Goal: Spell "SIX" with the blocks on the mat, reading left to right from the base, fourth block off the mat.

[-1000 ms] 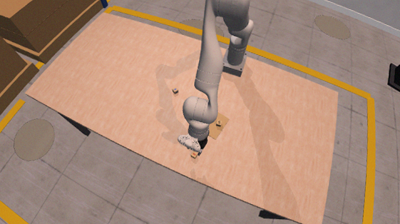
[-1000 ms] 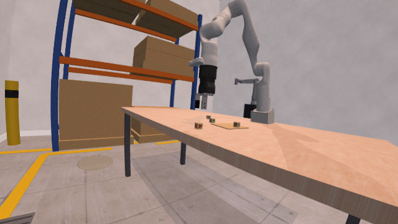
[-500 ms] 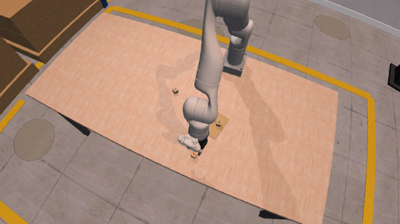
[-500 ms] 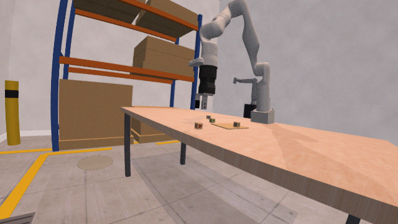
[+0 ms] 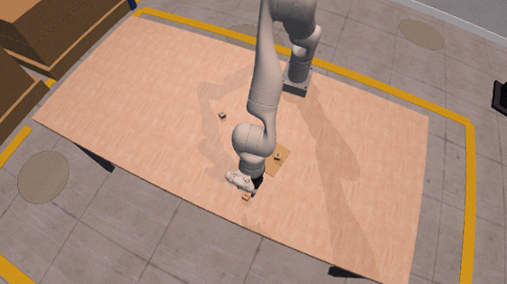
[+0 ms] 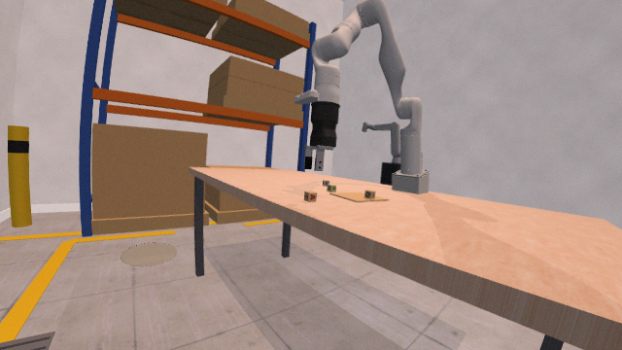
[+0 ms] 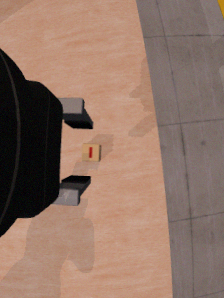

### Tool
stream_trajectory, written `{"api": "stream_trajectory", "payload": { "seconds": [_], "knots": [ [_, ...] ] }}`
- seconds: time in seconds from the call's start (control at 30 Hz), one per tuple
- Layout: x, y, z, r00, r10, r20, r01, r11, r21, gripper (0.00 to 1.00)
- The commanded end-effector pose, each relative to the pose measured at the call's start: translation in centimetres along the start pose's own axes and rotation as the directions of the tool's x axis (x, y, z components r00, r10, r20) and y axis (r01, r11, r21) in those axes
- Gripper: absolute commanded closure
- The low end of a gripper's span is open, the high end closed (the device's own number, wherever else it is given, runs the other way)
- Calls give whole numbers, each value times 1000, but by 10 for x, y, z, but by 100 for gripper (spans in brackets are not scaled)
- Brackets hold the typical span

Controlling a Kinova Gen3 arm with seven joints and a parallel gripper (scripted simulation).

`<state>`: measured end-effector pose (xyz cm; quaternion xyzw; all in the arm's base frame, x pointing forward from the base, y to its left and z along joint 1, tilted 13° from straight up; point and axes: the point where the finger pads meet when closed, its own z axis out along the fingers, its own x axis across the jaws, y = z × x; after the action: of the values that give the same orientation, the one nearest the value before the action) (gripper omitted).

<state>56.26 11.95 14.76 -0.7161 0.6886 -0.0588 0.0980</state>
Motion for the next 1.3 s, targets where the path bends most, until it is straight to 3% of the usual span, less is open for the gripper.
{"api": "stream_trajectory", "payload": {
  "seconds": [0.0, 0.77, 1.27],
  "knots": [
    [0, -1, -1, 1000, 0, 0, 0, 1000, 2, 0],
    [0, -1, 5, 1000, 1, 0, -1, 1000, 2, 0],
    [0, -1, 26, 1000, 1, 0, -1, 1000, 2, 0]
  ]
}}
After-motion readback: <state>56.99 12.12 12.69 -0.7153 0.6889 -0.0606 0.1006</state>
